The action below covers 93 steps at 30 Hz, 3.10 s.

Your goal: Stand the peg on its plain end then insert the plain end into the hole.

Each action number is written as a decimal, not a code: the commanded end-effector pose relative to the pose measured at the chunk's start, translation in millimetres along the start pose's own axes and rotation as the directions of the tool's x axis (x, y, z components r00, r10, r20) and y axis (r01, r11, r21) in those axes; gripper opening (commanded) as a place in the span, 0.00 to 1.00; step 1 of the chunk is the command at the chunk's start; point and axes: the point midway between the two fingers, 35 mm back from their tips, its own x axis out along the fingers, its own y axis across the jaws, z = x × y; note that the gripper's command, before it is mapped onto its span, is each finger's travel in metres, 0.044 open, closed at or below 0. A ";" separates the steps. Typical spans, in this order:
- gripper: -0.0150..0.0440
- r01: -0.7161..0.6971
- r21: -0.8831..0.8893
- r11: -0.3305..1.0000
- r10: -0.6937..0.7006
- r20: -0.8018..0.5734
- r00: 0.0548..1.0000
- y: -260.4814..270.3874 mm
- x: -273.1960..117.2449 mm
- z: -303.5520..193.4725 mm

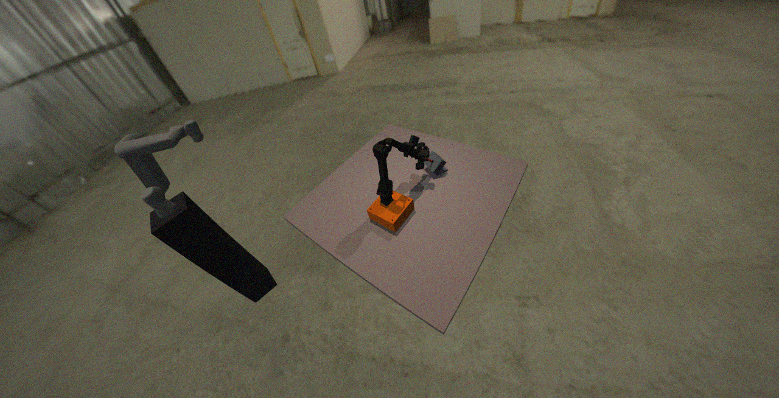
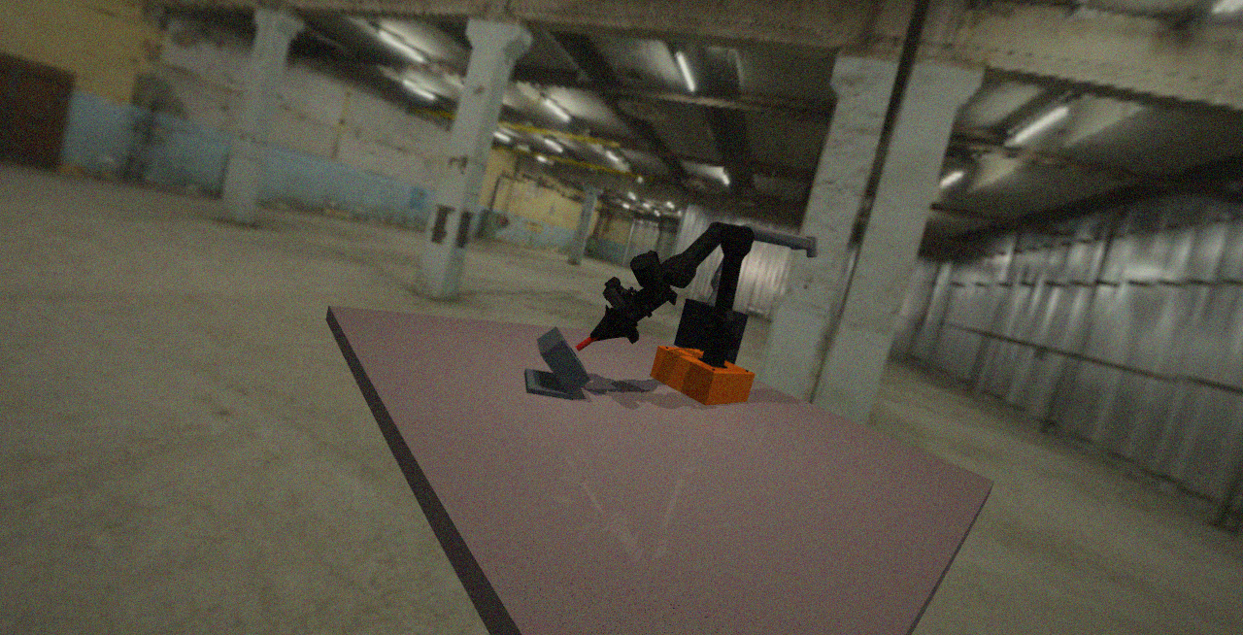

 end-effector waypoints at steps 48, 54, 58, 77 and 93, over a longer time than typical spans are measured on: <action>0.25 0.000 0.000 1.000 0.000 0.001 1.000 2.8 19.9 -0.9; 0.25 -0.001 0.000 1.000 0.001 0.001 1.000 2.9 24.0 -1.1; 0.25 -0.001 0.000 1.000 0.001 0.001 1.000 2.9 26.7 -1.2; 0.25 -0.001 0.000 1.000 0.001 0.001 1.000 3.0 36.6 -1.1; 0.52 0.004 0.004 1.000 -0.004 0.004 1.000 2.0 36.0 -0.8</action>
